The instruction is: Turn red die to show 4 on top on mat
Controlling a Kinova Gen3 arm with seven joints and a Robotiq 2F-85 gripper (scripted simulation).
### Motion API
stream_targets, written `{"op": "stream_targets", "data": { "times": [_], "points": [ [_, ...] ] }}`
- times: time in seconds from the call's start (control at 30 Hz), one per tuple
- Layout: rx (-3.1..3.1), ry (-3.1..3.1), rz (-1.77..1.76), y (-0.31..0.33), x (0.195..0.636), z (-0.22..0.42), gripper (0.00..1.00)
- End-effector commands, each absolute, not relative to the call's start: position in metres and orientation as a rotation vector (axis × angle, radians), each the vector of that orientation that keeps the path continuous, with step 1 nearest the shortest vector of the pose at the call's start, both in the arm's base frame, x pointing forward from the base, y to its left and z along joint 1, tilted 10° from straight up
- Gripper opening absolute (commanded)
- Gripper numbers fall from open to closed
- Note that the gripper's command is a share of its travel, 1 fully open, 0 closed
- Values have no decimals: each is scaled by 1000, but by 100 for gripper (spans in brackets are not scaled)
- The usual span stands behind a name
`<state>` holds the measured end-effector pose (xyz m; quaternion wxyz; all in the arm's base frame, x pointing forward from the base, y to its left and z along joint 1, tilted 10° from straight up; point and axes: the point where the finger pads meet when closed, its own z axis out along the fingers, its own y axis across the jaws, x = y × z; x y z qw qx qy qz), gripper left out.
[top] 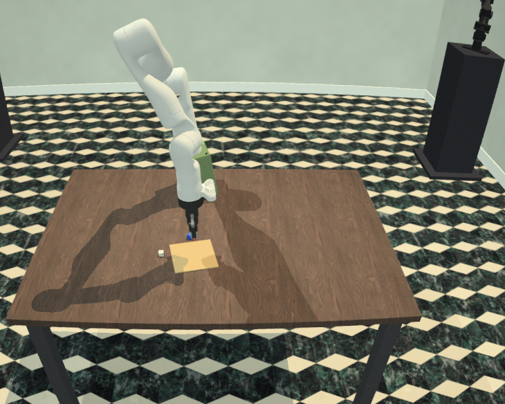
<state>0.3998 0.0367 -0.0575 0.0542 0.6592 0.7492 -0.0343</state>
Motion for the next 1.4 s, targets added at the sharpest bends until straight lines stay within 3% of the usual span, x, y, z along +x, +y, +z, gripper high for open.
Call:
{"op": "stream_targets", "data": {
  "times": [0.0,1.37],
  "points": [
    [2031,2278,-88,32,400,-58,11],
    [2147,2418,176,26,401,-59,11]
  ]
}}
